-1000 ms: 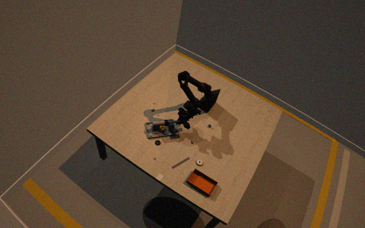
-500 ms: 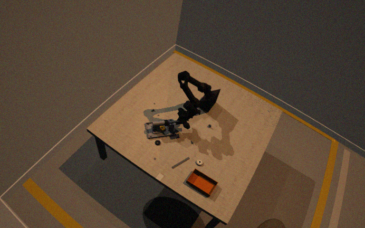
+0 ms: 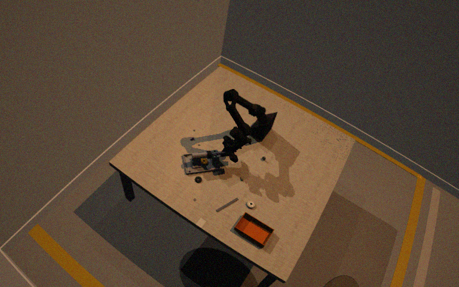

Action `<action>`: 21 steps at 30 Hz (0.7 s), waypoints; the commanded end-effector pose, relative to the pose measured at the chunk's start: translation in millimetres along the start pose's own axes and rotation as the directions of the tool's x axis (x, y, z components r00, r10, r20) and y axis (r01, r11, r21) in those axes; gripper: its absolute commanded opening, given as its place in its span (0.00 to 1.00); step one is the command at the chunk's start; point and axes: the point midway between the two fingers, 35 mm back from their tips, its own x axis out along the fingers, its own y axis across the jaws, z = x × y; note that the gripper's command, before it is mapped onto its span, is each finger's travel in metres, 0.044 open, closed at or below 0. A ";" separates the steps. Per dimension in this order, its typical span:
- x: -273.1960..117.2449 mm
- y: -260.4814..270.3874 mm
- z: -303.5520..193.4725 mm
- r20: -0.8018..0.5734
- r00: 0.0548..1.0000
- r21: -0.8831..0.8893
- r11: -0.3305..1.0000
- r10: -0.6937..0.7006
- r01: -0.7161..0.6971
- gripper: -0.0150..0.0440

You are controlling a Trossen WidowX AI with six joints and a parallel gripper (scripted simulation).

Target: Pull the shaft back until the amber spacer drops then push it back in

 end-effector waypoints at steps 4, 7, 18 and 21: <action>2.5 -0.8 3.0 0.001 1.000 0.000 1.000 -0.006 0.006 0.25; 3.3 -0.8 3.7 0.001 1.000 0.000 1.000 -0.006 0.006 0.25; 6.0 -0.9 6.6 0.001 1.000 0.000 1.000 -0.006 0.006 0.25; 6.8 -0.9 7.3 0.001 1.000 0.000 1.000 -0.006 0.006 0.25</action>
